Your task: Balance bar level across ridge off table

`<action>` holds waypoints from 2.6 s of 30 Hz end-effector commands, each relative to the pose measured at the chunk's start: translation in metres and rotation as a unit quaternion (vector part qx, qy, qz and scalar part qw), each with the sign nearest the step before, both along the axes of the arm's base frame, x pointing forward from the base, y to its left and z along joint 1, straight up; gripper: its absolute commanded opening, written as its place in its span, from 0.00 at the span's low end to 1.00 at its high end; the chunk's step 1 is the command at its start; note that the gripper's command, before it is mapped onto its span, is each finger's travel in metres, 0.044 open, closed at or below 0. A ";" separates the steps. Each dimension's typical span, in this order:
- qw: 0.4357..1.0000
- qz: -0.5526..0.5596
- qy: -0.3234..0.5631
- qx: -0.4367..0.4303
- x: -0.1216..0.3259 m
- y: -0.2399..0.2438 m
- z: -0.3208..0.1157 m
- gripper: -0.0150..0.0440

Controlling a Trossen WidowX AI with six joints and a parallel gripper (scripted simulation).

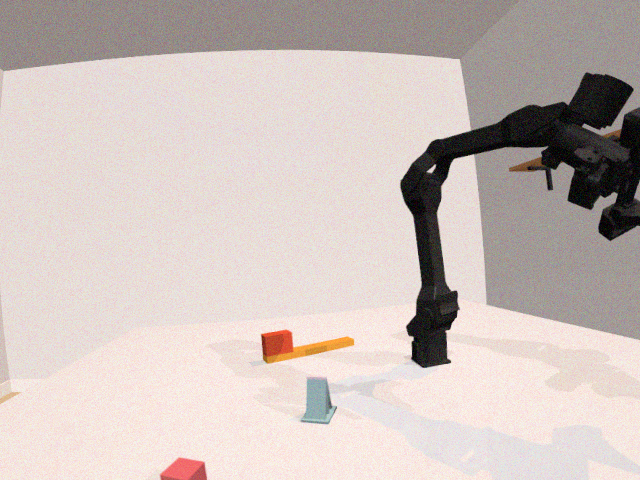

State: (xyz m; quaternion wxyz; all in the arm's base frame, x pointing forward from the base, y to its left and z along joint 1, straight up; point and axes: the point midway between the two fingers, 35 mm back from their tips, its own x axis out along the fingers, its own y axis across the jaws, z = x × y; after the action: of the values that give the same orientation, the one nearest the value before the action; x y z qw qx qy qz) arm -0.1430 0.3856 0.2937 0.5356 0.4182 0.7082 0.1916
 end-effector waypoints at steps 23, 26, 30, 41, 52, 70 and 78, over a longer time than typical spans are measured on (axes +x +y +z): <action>0.986 -0.153 -0.003 -0.067 0.141 0.008 -0.028 0.79; 0.982 -0.173 -0.002 -0.074 0.158 0.007 -0.031 0.79; 0.976 -0.200 0.000 -0.083 0.180 0.004 -0.034 0.79; 0.964 -0.246 -0.007 -0.104 0.234 -0.010 -0.042 0.79; 0.942 -0.307 -0.003 -0.134 0.289 -0.035 -0.053 0.79; 0.898 -0.405 0.024 -0.171 0.363 -0.093 -0.063 0.79; 0.879 -0.435 0.009 -0.196 0.388 -0.125 -0.070 0.79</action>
State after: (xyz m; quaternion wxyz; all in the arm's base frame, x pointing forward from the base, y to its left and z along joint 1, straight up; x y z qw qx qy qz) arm 0.2382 0.2717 0.2277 0.6227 0.5758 0.4931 -0.1936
